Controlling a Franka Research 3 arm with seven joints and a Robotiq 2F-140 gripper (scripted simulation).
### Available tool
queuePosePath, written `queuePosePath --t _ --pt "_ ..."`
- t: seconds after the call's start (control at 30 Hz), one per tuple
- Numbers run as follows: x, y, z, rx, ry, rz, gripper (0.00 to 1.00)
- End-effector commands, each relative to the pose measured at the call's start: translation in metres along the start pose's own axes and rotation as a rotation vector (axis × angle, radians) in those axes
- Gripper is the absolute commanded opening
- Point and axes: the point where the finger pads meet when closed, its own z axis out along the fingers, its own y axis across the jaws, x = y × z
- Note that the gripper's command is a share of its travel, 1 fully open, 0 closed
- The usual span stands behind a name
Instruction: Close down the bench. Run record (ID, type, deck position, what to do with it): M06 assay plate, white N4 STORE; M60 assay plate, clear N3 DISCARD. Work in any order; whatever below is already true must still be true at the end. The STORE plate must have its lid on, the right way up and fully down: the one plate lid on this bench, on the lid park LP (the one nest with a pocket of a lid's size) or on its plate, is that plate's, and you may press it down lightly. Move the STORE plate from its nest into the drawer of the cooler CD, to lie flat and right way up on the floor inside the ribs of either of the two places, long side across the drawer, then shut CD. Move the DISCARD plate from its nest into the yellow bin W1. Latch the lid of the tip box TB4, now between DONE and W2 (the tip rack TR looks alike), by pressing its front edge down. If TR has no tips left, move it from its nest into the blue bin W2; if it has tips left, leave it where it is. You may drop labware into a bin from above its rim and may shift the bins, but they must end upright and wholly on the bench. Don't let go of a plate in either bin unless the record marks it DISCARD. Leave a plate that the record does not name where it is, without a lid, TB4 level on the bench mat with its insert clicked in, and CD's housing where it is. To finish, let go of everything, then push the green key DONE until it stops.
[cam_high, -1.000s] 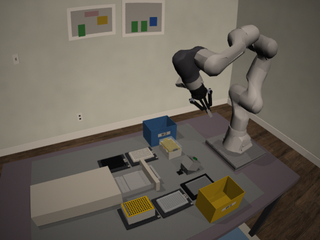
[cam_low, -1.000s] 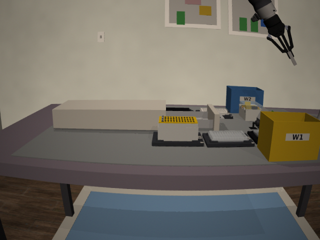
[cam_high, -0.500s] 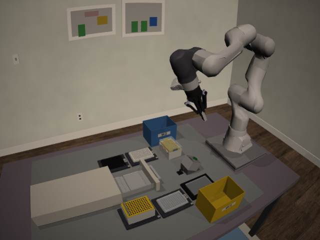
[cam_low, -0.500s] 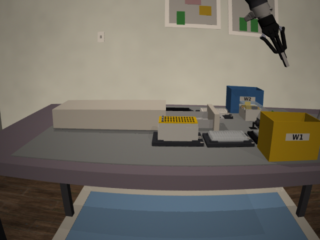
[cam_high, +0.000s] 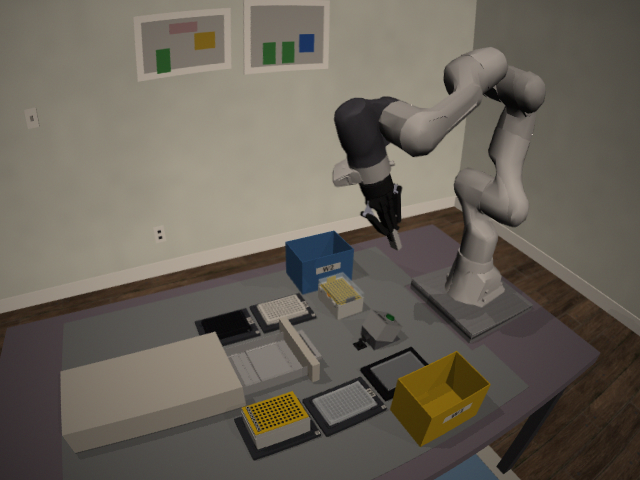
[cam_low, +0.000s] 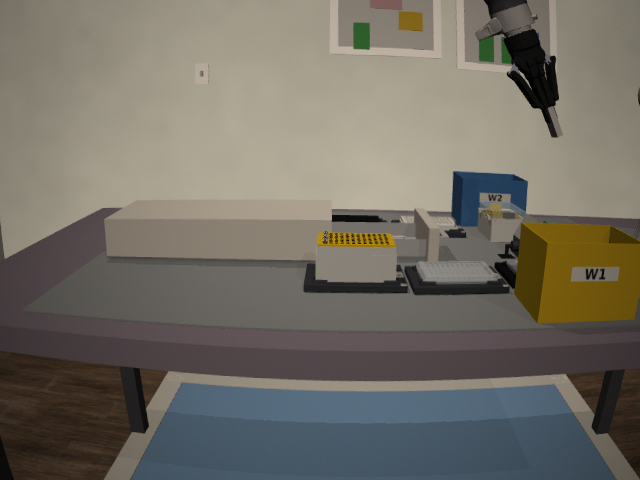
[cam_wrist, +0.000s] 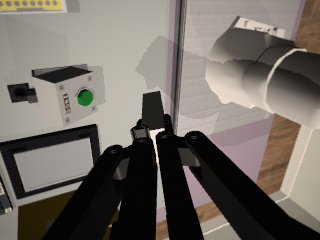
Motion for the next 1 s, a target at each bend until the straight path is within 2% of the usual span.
queuePosePath --t 0.0,0.13,0.2,0.3,0.4,0.5,0.57,0.83,0.97 --pt "0.002 -0.016 -0.004 0.037 0.012 -0.179 0.0" --pt "0.003 -0.03 -0.008 0.064 0.022 -0.271 0.0" --pt "0.003 -0.03 -0.008 0.064 0.022 -0.271 0.0" --pt "0.004 -0.044 -0.011 0.091 0.035 -0.363 0.0" --pt "0.004 -0.044 -0.011 0.091 0.035 -0.363 0.0" --pt "0.005 -0.059 -0.015 0.117 0.05 -0.455 0.0" --pt "0.005 -0.059 -0.015 0.117 0.05 -0.455 0.0" --pt "0.005 -0.087 -0.023 0.166 0.087 -0.637 0.0" --pt "0.005 -0.087 -0.023 0.166 0.087 -0.637 0.0"
